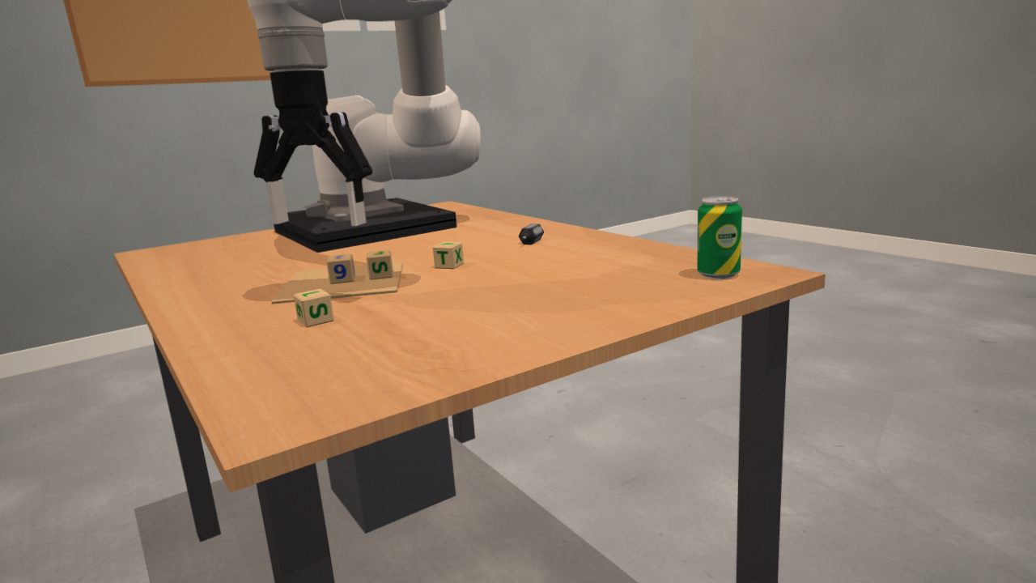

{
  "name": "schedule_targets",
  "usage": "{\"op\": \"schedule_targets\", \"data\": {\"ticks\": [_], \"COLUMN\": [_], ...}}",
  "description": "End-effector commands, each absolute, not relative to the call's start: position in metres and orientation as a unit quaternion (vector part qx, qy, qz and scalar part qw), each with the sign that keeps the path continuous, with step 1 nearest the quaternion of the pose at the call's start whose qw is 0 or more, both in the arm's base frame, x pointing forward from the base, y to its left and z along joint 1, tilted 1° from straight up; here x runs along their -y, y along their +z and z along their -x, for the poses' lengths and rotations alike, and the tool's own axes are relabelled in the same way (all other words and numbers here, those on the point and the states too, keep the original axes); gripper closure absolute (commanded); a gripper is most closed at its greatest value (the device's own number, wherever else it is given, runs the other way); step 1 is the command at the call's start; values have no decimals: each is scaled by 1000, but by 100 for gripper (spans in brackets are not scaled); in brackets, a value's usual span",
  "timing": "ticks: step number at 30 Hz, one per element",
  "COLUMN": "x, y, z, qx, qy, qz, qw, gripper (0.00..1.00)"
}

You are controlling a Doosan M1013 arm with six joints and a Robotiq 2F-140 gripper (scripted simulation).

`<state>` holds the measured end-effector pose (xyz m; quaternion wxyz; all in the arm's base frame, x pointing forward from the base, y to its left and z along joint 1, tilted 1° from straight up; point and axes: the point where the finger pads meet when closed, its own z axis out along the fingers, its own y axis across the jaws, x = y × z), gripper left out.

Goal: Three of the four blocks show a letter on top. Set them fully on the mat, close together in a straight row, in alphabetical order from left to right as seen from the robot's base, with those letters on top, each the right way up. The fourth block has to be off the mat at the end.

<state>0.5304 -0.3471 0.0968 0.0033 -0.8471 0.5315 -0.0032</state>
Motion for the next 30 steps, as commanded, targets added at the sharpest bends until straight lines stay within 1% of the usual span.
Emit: {"op": "schedule_targets", "data": {"ticks": [1, 4, 5, 19, 21, 26, 30], "x": [356, 359, 365, 396, 396, 409, 411], "y": [98, 98, 98, 97, 97, 96, 96], "z": [-542, -545, -553, -591, -591, -607, -611], "qx": [-472, -456, -413, -192, -192, -92, -71], "qy": [-3, -4, -4, -6, -6, -6, -6], "qz": [882, 890, 911, 981, 981, 996, 997], "qw": [8, 7, 7, 6, 6, 6, 5], "gripper": [0, 0, 0, 0, 0, 0, 0]}}
